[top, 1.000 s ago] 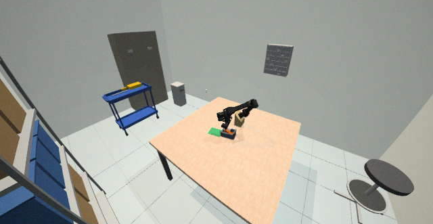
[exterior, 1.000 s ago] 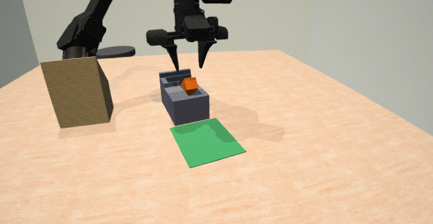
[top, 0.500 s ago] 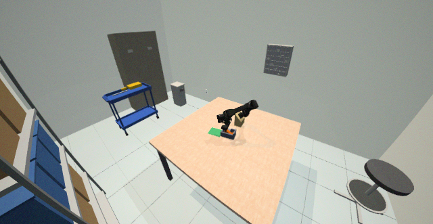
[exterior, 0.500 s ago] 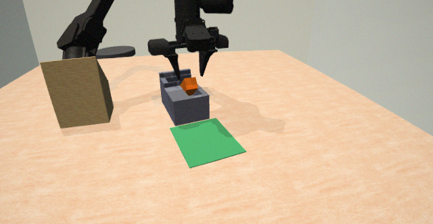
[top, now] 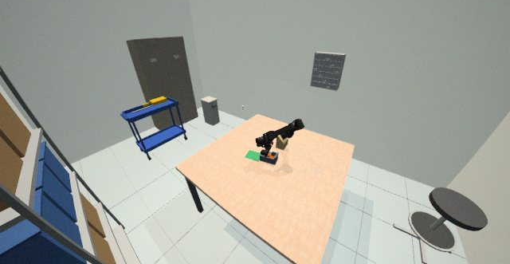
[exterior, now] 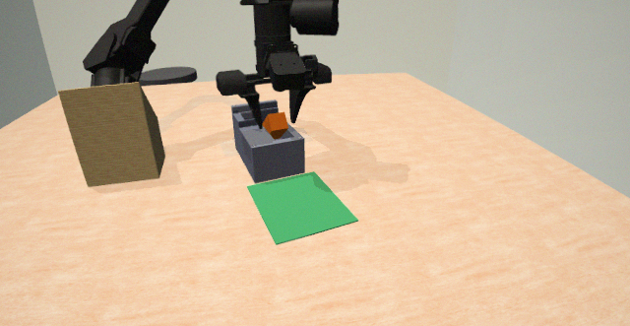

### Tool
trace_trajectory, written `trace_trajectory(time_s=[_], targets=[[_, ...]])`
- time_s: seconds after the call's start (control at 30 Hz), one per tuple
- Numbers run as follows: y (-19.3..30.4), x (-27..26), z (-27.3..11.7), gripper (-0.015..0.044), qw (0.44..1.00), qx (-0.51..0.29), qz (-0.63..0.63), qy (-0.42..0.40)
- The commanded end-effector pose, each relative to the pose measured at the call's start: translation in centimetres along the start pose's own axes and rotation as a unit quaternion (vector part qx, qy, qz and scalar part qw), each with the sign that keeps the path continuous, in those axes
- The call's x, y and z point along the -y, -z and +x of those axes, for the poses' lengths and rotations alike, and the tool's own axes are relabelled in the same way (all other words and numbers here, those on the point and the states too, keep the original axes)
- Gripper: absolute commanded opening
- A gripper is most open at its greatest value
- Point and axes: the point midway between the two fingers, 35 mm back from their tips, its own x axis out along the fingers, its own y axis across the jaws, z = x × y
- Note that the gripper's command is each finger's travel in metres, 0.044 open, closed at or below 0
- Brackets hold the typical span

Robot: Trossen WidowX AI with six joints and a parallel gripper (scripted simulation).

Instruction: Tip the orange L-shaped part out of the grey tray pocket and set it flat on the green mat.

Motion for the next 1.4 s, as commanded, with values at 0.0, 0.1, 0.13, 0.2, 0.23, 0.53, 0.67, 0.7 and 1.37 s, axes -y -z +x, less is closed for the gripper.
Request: trace_trajectory(time_s=[0.0, 0.1, 0.13, 0.2, 0.23, 0.53, 0.67, 0.7, 1.37], targets=[[0.1, 0.2, 0.5, 0.0280, 1.000, -0.003, 0.003, 0.002], [0.0, 0.0, 0.1, 0.0228, 1.000, 0.000, 0.000, 0.000], [0.0, 0.0, 0.1, 0.0201, 1.000, 0.000, 0.000, 0.000], [0.0, 0.0, 0.1, 0.0149, 1.000, 0.000, 0.000, 0.000], [0.0, 0.0, 0.1, 0.0142, 1.000, 0.000, 0.000, 0.000], [0.0, 0.0, 0.1, 0.0082, 1.000, 0.000, 0.000, 0.000], [0.0, 0.0, 0.1, 0.0000, 1.000, 0.000, 0.000, 0.000], [0.0, 0.0, 0.1, 0.0000, 1.000, 0.000, 0.000, 0.000], [0.1, 0.1, -2.2, 0.0000, 1.000, -0.002, 0.003, 0.002]])
